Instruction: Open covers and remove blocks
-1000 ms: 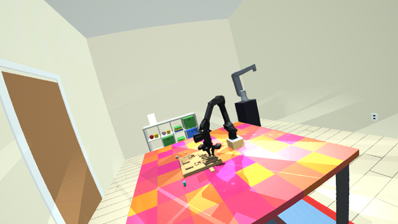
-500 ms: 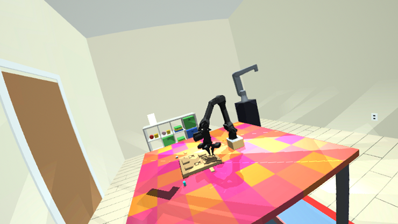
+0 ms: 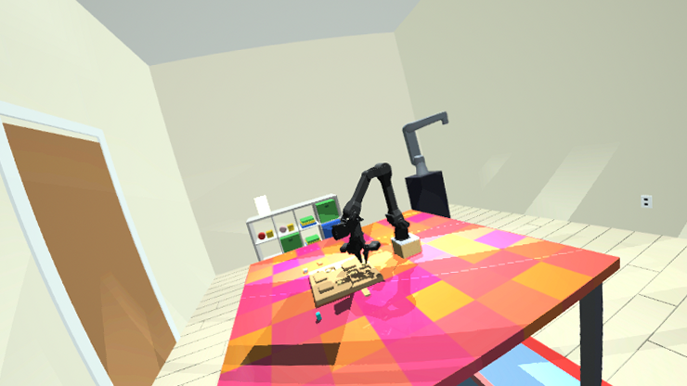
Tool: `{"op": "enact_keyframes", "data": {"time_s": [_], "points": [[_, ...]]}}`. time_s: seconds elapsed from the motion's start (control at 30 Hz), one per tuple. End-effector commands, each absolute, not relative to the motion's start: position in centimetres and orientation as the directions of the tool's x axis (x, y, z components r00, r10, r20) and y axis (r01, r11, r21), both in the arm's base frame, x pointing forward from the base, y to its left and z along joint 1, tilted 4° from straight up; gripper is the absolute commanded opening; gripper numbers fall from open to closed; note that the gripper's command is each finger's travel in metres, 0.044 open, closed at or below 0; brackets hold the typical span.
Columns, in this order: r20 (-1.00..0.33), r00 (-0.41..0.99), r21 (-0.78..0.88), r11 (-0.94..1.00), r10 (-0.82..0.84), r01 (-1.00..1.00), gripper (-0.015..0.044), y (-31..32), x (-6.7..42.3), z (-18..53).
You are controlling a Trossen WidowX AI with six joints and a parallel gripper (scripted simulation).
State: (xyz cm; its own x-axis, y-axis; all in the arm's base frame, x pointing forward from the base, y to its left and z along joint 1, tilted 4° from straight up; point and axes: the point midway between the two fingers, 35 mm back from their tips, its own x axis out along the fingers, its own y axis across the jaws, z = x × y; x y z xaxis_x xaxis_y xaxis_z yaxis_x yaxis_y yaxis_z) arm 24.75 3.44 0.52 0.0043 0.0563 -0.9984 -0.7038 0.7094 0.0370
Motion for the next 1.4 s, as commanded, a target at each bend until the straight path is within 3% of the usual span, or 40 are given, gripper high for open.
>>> {"op": "enact_keyframes", "data": {"time_s": [0.0, 0.97, 1.37], "points": [[-0.998, 0.007, 0.038, 0.707, 0.061, -0.707, 0.008, 3.5, 24.8, 1.1], [-0.998, 0.007, 0.038, 0.707, 0.061, -0.706, 0.008, 3.1, 24.8, 6.9], [-0.998, 0.01, 0.038, 0.707, 0.063, -0.706, 0.008, 6.2, 27.1, 7.7]]}}
